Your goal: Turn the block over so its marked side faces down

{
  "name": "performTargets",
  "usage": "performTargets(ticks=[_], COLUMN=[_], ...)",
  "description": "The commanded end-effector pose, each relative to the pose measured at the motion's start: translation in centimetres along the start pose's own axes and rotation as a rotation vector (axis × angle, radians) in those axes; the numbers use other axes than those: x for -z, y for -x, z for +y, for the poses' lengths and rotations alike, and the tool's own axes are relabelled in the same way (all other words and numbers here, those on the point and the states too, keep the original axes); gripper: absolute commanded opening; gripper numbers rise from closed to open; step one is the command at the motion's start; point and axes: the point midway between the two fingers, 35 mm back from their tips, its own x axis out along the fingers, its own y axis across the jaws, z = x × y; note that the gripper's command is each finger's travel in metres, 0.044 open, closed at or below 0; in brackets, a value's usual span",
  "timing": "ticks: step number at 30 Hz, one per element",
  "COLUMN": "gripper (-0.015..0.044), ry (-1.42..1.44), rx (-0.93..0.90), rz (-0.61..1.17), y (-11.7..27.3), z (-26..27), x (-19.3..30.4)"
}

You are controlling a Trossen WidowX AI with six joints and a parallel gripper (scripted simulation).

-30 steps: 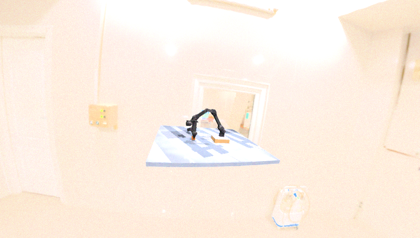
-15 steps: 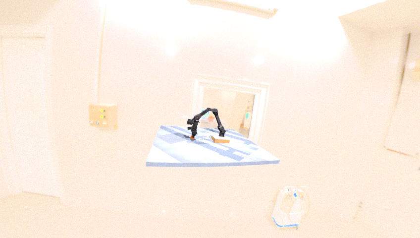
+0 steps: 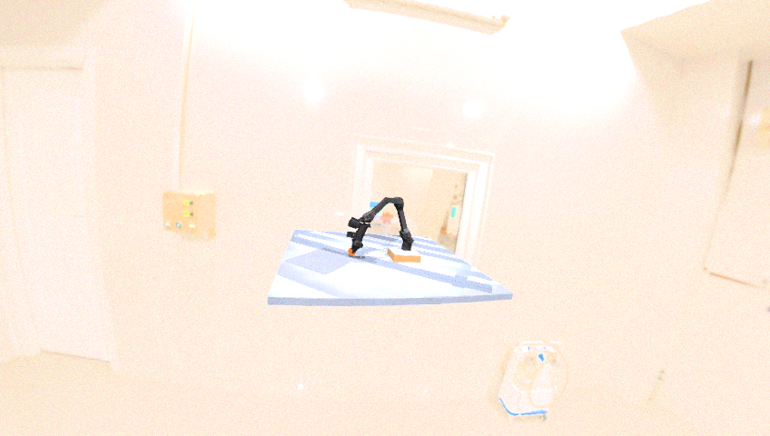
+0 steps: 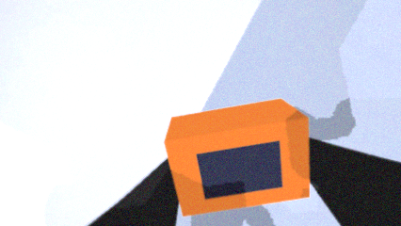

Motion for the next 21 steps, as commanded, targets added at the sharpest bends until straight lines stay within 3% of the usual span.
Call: performTargets(ticks=[1,21], gripper=[0.0,0.0], ry=[0.004,0.002], rx=[0.003,0.0], rz=[-0.05,-0.3], y=[0.2,-0.8], z=[0.0,0.0], x=[0.0,0.3])
